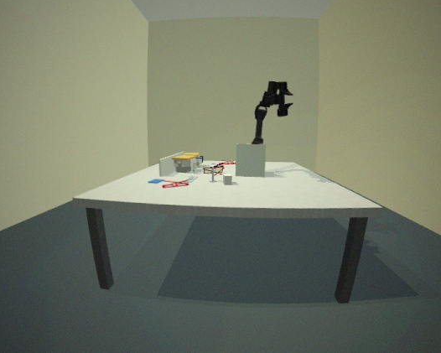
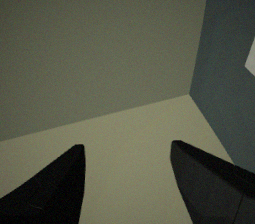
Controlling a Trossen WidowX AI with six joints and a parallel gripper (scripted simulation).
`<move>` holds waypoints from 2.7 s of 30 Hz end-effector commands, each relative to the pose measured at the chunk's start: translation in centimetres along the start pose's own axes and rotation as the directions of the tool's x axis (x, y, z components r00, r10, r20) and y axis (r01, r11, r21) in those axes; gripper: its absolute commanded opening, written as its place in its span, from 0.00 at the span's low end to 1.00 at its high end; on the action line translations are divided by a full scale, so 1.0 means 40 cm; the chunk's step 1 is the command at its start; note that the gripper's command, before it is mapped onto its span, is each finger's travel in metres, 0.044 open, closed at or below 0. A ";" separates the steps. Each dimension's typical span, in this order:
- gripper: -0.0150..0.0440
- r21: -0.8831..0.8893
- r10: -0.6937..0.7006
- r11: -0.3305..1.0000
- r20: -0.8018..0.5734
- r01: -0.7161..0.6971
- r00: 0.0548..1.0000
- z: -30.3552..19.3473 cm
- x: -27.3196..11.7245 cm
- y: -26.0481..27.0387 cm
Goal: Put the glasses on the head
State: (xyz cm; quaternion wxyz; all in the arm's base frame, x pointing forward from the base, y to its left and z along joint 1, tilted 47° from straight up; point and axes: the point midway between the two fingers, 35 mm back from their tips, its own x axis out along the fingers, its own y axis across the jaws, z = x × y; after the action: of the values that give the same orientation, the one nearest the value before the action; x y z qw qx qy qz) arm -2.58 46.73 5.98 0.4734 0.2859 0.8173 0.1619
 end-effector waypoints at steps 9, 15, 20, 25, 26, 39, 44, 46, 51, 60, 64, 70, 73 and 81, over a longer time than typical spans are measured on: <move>0.59 -0.041 -0.150 0.983 0.404 0.181 0.902 0.423 -0.162 -0.097; 0.59 0.026 -0.245 0.963 0.498 0.268 0.832 0.539 -0.240 -0.177; 0.59 0.093 -0.353 0.925 0.569 0.368 0.743 0.637 -0.331 -0.264; 0.59 0.174 -0.513 0.830 0.611 0.531 0.603 0.731 -0.464 -0.390; 0.59 0.190 -0.546 0.804 0.610 0.564 0.574 0.745 -0.491 -0.417; 0.59 0.237 -0.921 0.287 0.337 0.928 0.198 0.750 -0.866 -0.795; 0.59 0.138 -0.976 0.139 0.189 0.981 0.112 0.696 -0.962 -0.894; 0.59 0.134 -0.977 0.135 0.184 0.982 0.109 0.694 -0.964 -0.897; 0.59 0.134 -0.977 0.135 0.184 0.982 0.109 0.694 -0.964 -0.897; 0.46 0.134 -0.977 0.135 0.184 0.982 0.109 0.702 -0.966 -0.896; 0.46 0.134 -0.977 0.135 0.184 0.982 0.109 0.702 -0.966 -0.896; 0.46 0.133 -0.977 0.135 0.185 0.982 0.110 0.705 -0.966 -0.905; 0.46 0.133 -0.977 0.136 0.185 0.982 0.110 0.708 -0.966 -0.917; 0.46 0.133 -0.976 0.136 0.186 0.982 0.110 0.716 -0.966 -0.949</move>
State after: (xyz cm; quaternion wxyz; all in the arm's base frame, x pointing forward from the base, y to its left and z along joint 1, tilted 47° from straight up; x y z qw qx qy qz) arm 25.46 -6.69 -1.82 0.5590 -0.3073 0.7395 -0.2151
